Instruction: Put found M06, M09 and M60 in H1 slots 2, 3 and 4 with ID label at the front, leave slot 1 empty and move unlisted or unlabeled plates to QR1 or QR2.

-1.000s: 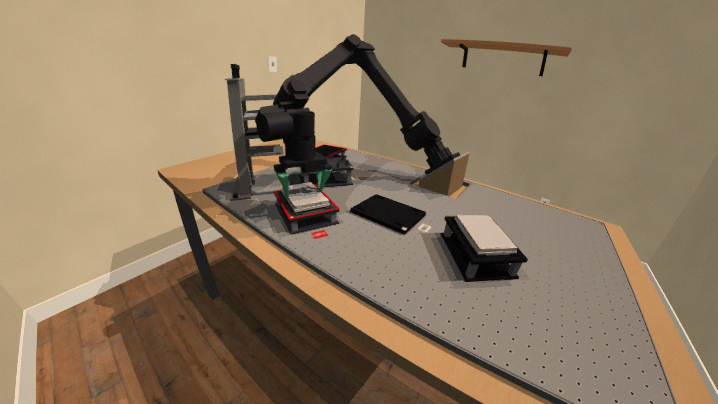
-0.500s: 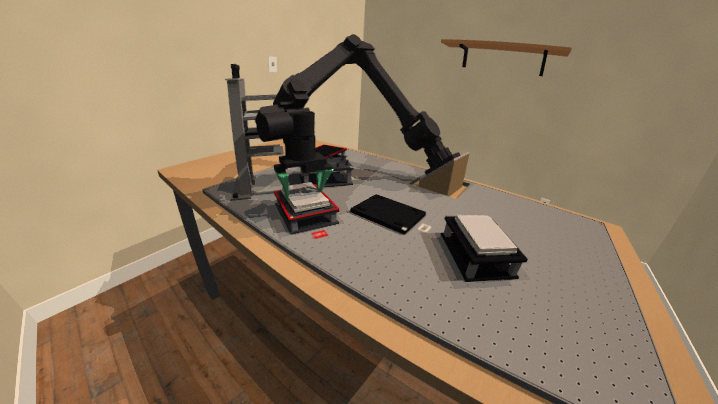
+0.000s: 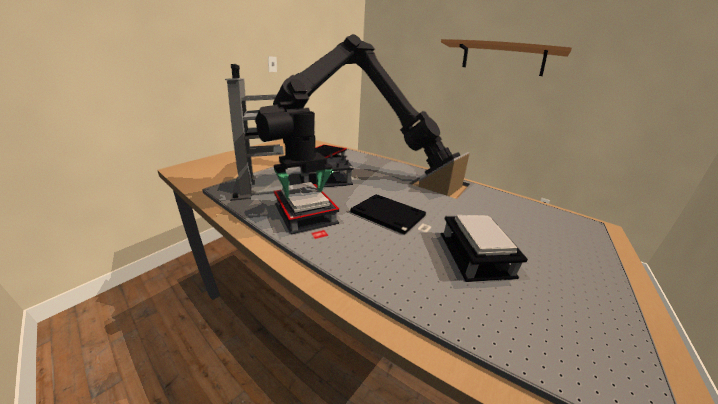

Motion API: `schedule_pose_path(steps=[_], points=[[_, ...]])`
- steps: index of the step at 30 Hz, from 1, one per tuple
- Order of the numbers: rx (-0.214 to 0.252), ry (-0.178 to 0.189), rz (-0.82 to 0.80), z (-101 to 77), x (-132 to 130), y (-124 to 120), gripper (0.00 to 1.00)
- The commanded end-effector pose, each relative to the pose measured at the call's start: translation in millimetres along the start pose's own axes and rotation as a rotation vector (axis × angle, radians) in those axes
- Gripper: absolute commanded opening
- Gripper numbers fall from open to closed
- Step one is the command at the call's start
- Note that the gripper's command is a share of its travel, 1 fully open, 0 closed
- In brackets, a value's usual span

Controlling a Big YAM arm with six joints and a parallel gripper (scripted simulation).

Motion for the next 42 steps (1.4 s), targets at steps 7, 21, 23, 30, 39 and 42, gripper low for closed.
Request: schedule_pose_path(steps=[7, 21, 23, 30, 39, 42], points=[[-0.006, -0.003, 0.018, 6.9, 10.3, 4.9, 1.0], [-0.006, -0.003, 0.018, 6.9, 10.3, 4.9, 1.0], [-0.006, -0.003, 0.018, 6.9, 10.3, 4.9, 1.0], [-0.006, -0.003, 0.018, 6.9, 10.3, 4.9, 1.0], [-0.003, 0.008, 0.021, -9.3, 14.2, 2.3, 1.0], [0.0, 0.022, 0.006, -23.4, 11.7, -4.3, 1.0]])
Point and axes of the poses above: the point where the finger pads meet when closed, its own z axis out along the fingers, its own x axis across the jaws, y = z × x, the point moved 10 cm from there along -z, back along the fingers, and after that the axes turned 8 degrees about -z, right-handed, at the moved point
